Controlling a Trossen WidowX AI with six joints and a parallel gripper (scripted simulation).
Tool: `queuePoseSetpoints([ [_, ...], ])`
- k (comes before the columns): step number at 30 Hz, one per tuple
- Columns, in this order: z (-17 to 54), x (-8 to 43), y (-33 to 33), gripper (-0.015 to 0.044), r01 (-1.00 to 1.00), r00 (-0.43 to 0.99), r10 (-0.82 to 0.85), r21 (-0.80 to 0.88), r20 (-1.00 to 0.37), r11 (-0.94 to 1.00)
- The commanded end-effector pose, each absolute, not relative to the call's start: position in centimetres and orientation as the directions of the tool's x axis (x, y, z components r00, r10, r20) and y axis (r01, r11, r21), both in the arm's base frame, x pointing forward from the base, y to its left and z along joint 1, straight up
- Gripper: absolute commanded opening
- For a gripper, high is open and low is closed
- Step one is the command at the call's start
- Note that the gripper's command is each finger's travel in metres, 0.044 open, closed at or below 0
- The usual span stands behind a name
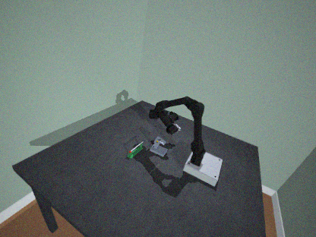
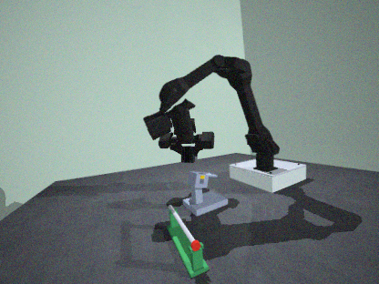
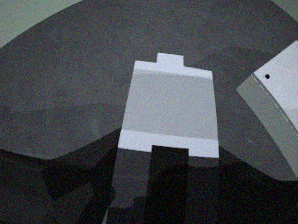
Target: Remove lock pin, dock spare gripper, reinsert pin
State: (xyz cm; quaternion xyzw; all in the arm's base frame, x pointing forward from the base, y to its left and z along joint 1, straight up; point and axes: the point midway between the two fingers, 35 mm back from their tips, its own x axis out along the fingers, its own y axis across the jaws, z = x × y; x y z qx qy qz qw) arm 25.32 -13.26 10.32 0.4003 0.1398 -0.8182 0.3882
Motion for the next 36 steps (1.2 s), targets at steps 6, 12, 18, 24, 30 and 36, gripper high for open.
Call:
queuePoseSetpoints([
  [6,11.0,25.0,-12.4,0.0000,0.683,-0.285,-0.496,0.190,-0.820,-0.706],
  [12,11.2,24.8,-11.8,0.0000,0.626,-0.215,-0.472,0.250,-0.855,-0.739],
  [18,11.4,24.7,-11.1,0.0000,0.564,-0.141,-0.446,0.299,-0.884,-0.770],
  [24,11.6,24.6,-10.5,0.0000,0.498,-0.064,-0.421,0.337,-0.905,-0.799],
  [30,11.8,24.5,-9.8,0.0000,0.430,0.017,-0.394,0.363,-0.919,-0.827],
  [36,12.0,24.5,-9.1,0.0000,0.362,0.099,-0.367,0.377,-0.925,-0.853],
])
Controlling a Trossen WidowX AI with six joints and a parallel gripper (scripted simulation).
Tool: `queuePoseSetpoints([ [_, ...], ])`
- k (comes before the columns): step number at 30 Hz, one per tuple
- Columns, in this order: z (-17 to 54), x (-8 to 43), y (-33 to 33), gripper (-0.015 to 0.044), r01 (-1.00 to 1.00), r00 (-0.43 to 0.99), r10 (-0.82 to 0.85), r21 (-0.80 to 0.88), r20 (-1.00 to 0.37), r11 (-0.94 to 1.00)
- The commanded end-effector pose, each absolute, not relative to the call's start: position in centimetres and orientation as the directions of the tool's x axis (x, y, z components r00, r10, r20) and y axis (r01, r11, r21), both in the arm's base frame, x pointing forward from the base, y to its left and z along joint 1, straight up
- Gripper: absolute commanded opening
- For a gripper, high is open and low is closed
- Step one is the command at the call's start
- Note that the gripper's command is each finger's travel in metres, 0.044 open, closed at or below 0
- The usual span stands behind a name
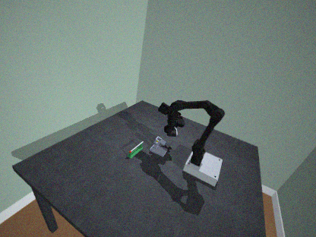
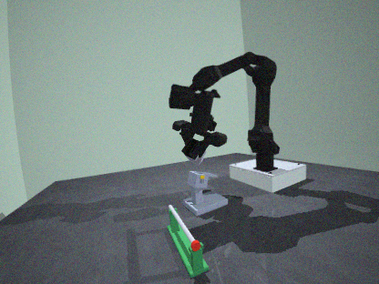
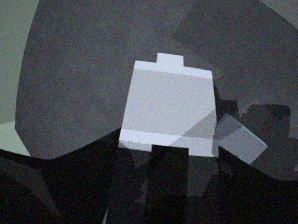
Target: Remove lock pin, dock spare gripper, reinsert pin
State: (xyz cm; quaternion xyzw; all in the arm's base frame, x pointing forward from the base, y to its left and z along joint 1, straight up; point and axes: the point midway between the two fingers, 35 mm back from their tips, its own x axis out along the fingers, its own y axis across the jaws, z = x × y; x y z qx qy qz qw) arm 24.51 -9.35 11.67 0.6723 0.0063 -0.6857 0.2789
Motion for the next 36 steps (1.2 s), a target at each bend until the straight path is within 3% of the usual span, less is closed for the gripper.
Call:
queuePoseSetpoints([
  [1,12.1,24.5,-9.0,0.0000,0.350,0.113,-0.362,0.378,-0.925,-0.857],
  [36,14.1,24.5,-5.0,0.0000,0.039,0.581,-0.183,0.251,-0.793,-0.967],
])
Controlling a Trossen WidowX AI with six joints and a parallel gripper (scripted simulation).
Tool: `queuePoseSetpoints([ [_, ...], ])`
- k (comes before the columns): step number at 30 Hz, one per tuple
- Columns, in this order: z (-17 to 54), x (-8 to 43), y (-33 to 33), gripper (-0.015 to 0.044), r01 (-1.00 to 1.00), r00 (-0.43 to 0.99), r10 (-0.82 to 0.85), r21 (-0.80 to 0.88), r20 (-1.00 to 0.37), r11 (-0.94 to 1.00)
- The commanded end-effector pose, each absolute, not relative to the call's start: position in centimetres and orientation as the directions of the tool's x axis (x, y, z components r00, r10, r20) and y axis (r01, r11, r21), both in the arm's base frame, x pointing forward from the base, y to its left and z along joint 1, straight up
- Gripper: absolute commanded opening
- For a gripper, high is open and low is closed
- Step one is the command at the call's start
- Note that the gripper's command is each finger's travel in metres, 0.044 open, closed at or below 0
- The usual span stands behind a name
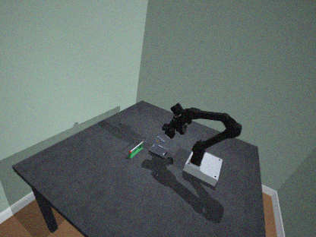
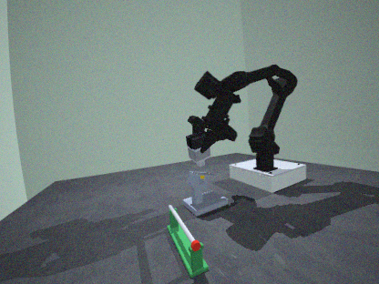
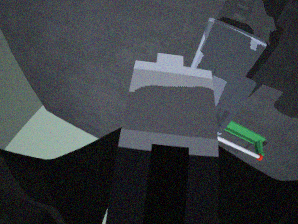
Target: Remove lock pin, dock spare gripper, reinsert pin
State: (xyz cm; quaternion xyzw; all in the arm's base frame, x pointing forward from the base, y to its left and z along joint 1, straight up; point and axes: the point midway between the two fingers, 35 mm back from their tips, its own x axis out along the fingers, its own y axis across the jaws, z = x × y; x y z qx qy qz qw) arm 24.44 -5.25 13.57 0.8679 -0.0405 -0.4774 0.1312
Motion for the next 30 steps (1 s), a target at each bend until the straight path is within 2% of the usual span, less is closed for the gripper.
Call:
queuePoseSetpoints([
  [1,14.2,24.5,-4.8,0.0000,0.034,0.593,-0.177,0.244,-0.786,-0.969],
  [30,16.4,23.9,-1.4,0.0000,-0.001,0.868,0.001,-0.002,-0.496,-1.000],
])
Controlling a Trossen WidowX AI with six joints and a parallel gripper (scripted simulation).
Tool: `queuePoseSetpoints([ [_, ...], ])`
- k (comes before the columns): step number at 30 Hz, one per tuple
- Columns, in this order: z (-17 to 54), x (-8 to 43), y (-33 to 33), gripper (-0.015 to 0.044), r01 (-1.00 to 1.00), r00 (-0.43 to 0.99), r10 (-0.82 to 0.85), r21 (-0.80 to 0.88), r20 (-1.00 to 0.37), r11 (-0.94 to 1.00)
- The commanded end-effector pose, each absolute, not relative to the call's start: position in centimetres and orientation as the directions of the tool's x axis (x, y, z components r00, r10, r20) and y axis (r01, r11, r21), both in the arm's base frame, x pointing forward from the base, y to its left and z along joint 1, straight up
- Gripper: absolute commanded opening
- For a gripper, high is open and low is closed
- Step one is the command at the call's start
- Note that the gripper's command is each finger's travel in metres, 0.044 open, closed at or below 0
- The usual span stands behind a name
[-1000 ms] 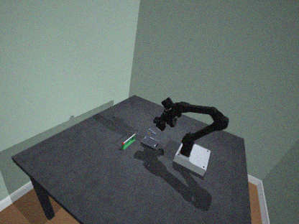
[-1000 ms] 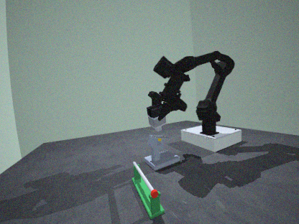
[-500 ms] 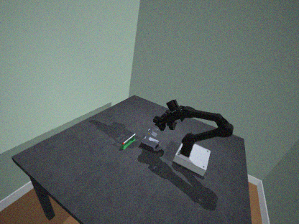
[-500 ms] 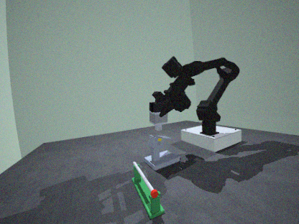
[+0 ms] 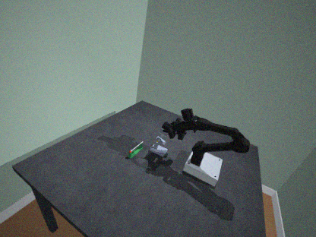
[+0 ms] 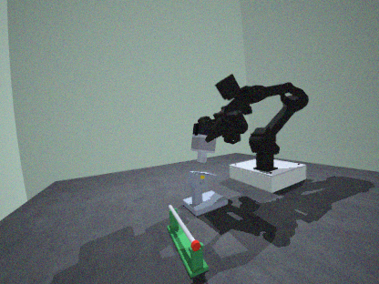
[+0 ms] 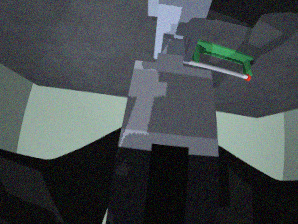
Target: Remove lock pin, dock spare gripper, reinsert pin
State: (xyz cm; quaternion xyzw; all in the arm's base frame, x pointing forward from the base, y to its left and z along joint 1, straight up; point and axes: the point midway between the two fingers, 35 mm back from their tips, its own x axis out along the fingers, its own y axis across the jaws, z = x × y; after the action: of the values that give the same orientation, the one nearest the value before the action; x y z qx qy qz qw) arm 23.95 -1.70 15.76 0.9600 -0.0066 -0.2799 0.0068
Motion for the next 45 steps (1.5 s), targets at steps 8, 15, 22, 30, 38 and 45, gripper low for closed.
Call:
queuePoseSetpoints([
  [8,16.4,23.9,-1.3,0.0000,0.001,0.873,0.005,-0.008,-0.488,-1.000],
  [15,15.6,24.4,-1.2,0.0000,0.002,0.870,0.004,-0.005,-0.493,-1.000],
  [22,14.6,24.7,-1.3,0.0000,0.002,0.869,0.003,-0.003,-0.494,-1.000],
  [30,13.4,25.0,-1.3,0.0000,0.002,0.869,0.003,-0.002,-0.494,-1.000],
  [38,12.2,25.4,-1.3,0.0000,0.002,0.869,0.003,-0.002,-0.494,-1.000],
  [45,11.1,25.7,-1.3,0.0000,0.002,0.870,0.003,-0.002,-0.494,-1.000],
])
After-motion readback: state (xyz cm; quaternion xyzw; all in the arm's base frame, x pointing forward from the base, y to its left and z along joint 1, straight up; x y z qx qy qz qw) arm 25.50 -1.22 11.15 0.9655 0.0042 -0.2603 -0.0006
